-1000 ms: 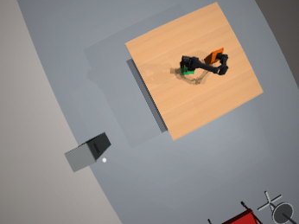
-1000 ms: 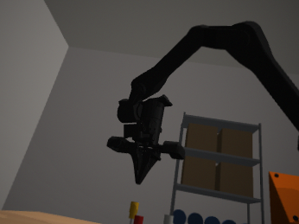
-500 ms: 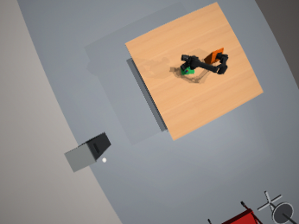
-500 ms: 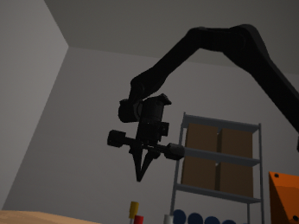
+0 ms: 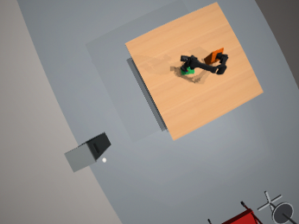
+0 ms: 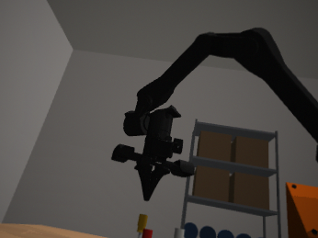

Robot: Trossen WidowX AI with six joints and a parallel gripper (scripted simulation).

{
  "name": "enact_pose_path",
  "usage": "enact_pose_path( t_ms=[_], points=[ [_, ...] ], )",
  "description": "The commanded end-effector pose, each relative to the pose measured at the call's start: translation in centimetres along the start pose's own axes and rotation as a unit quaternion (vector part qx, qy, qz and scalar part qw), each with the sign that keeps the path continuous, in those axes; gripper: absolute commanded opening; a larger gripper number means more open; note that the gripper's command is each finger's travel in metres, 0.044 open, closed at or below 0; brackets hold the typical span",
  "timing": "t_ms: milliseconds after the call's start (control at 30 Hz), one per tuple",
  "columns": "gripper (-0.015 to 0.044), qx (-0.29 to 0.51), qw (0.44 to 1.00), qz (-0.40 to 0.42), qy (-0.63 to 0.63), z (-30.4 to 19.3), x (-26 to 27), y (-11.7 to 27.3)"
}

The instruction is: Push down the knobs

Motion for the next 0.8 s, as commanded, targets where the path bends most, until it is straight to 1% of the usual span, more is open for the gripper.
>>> enact_pose_path(
  t_ms=[0,467,767],
  points=[
    [0.0000,-0.001,1.000,-0.002,-0.002,-0.1,0.1,-0.3],
    [0.0000,-0.001,1.000,-0.002,-0.002,-0.1,0.1,-2.3],
    [0.0000,-0.001,1.000,-0.002,-0.002,-0.1,0.1,-2.3]
  ],
)
Point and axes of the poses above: the point midway between the two fingers, 35 mm back from their tips, its own y axis back along the fingers, its own x axis across the jaws, z = x × y, the point moved 2 cm from there along y, back along the fingers
